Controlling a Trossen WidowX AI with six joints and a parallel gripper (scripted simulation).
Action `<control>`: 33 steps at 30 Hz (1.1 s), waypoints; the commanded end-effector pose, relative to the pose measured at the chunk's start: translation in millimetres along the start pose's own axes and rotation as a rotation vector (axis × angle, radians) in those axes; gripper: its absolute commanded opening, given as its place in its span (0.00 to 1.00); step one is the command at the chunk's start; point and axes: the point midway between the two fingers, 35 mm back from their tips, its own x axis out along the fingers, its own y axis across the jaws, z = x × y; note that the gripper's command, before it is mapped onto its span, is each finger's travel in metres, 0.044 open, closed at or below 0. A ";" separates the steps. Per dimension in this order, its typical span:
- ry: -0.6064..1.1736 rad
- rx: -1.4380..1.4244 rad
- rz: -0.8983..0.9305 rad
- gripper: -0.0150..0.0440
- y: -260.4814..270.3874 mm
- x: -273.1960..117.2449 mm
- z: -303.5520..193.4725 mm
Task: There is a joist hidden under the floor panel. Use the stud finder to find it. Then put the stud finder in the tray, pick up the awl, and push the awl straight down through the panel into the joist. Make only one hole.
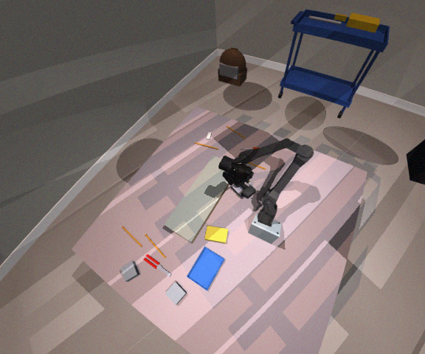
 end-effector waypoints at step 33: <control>0.209 -0.007 0.002 0.25 0.2 0.9 5.0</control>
